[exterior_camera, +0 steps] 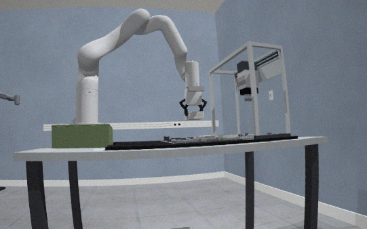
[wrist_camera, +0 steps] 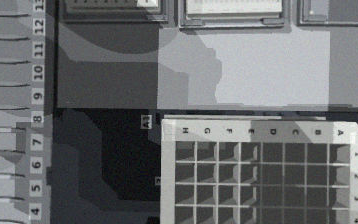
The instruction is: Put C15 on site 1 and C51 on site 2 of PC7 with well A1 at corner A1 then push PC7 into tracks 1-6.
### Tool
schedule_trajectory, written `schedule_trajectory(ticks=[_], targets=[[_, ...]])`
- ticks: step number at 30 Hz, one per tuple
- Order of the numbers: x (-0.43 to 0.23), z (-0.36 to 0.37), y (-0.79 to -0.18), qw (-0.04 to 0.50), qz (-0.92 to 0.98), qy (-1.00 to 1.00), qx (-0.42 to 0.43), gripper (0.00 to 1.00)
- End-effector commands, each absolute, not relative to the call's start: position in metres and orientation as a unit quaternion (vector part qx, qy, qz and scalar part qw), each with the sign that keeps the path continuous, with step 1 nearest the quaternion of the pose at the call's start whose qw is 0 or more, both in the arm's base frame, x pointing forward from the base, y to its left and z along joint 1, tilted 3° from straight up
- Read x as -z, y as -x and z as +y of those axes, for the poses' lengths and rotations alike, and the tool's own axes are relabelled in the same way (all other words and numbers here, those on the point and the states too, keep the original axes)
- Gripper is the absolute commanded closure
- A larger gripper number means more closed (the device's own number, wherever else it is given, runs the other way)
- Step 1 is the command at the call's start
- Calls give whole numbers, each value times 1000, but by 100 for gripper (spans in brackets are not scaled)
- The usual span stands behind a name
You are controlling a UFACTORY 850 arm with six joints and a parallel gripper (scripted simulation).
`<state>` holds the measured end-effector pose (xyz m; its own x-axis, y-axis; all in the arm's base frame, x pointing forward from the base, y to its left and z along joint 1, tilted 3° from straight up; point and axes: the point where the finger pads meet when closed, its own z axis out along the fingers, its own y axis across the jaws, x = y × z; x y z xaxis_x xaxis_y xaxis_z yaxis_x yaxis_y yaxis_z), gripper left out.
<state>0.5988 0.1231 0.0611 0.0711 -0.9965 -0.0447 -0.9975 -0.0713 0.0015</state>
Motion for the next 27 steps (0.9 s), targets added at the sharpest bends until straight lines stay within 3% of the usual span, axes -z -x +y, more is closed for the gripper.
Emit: schedule_trajectory(ticks=[1,27], targets=[[-59,123,-600,16,681,732,-16,100],[-19,125,-600,16,681,732,-16,100]])
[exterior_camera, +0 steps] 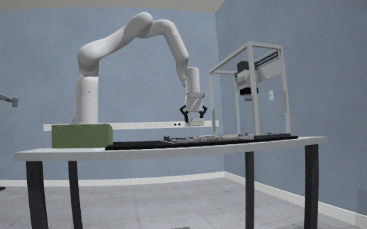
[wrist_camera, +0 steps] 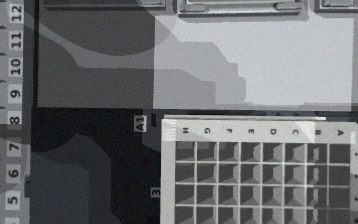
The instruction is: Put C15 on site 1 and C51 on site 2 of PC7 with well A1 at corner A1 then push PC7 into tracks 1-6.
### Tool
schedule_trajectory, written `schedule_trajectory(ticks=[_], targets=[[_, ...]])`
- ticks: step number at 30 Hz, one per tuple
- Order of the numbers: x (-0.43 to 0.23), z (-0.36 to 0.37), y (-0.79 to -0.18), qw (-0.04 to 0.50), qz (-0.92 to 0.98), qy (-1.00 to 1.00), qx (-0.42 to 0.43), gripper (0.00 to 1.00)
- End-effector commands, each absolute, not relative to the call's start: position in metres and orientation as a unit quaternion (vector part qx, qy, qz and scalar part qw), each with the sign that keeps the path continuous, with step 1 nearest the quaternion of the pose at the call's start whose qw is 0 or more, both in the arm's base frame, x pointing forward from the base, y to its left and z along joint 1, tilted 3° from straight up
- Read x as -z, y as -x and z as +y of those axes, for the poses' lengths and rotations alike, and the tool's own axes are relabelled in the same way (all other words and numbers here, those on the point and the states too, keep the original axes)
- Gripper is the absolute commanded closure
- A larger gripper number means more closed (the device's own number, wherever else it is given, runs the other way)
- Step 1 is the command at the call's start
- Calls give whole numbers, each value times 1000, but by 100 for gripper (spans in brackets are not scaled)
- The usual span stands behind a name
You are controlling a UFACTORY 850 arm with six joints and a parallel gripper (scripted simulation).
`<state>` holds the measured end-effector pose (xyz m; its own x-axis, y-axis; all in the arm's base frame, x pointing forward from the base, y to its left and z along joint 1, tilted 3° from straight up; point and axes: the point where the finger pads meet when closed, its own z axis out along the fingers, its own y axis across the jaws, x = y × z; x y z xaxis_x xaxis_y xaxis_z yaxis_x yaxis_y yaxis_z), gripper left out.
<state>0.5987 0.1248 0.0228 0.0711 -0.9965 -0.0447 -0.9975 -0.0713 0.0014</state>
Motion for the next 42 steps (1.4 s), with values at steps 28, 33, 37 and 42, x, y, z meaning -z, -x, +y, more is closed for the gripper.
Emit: schedule_trajectory(ticks=[28,33,37,42], targets=[[21,127,-600,16,681,732,-16,100],[30,127,-600,16,681,732,-16,100],[35,128,-600,16,681,732,-16,100],[35,128,-600,16,681,732,-16,100]])
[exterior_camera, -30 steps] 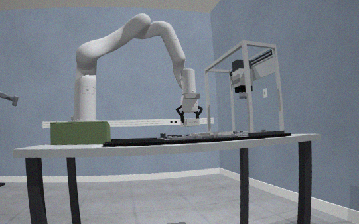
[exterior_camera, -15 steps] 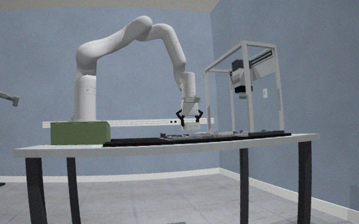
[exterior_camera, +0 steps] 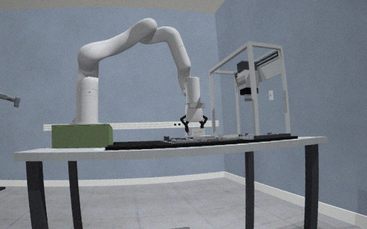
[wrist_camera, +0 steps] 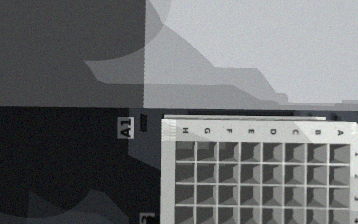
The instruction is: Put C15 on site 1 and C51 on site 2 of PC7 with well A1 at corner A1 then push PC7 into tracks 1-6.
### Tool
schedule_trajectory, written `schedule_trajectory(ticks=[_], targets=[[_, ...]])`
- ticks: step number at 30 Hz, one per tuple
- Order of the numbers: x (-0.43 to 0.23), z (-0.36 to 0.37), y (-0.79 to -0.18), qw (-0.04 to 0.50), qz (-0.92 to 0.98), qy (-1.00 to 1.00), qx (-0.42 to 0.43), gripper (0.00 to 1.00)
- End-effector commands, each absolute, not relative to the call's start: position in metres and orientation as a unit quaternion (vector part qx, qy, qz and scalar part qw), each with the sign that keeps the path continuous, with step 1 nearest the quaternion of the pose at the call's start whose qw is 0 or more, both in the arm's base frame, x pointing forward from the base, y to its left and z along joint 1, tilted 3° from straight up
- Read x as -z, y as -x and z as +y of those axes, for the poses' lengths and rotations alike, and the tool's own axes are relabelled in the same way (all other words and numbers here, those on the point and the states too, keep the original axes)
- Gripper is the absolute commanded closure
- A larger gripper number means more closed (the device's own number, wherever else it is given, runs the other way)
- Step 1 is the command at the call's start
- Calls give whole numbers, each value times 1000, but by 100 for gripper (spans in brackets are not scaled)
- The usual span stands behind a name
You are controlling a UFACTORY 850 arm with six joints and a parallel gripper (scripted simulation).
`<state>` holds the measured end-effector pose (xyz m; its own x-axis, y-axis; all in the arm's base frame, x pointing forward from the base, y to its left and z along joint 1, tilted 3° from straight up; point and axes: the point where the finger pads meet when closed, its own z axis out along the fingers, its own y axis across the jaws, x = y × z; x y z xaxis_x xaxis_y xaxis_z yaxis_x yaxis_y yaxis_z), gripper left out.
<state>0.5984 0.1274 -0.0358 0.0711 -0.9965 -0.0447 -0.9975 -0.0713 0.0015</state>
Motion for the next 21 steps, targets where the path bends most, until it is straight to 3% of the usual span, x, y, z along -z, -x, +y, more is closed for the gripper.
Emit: schedule_trajectory(ticks=[1,21], targets=[[35,128,-600,16,681,732,-16,100],[38,128,-600,16,681,732,-16,100]])
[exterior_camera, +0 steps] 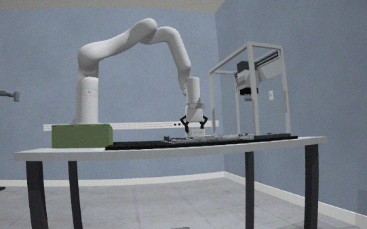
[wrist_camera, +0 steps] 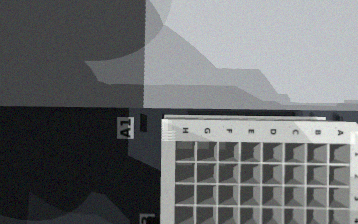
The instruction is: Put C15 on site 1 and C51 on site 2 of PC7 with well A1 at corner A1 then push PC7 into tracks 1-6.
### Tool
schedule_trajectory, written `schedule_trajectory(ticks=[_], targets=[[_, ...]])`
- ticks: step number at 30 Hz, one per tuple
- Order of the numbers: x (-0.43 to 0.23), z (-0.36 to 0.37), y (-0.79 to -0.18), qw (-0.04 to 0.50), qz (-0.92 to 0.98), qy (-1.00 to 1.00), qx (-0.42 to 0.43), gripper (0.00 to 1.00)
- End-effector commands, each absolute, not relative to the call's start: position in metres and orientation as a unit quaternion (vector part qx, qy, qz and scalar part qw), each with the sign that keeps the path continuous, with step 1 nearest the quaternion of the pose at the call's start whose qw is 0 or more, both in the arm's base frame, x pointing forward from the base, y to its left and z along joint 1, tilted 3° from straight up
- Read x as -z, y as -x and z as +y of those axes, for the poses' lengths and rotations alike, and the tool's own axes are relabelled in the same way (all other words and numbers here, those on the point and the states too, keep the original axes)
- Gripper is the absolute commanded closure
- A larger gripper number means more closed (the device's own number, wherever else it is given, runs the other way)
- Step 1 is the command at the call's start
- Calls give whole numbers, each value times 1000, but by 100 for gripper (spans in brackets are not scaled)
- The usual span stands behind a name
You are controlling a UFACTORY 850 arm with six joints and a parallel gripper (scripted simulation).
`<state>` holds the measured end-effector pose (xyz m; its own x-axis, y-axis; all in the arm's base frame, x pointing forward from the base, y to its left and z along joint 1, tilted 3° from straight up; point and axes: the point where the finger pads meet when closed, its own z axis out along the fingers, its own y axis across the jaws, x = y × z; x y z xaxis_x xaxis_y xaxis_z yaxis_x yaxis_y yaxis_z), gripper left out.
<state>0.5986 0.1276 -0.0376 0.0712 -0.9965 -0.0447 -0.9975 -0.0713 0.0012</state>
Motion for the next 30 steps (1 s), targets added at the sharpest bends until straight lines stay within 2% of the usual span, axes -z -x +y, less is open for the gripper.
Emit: schedule_trajectory(ticks=[1,30], targets=[[39,128,-600,16,681,732,-16,100],[49,128,-600,16,681,732,-16,100]])
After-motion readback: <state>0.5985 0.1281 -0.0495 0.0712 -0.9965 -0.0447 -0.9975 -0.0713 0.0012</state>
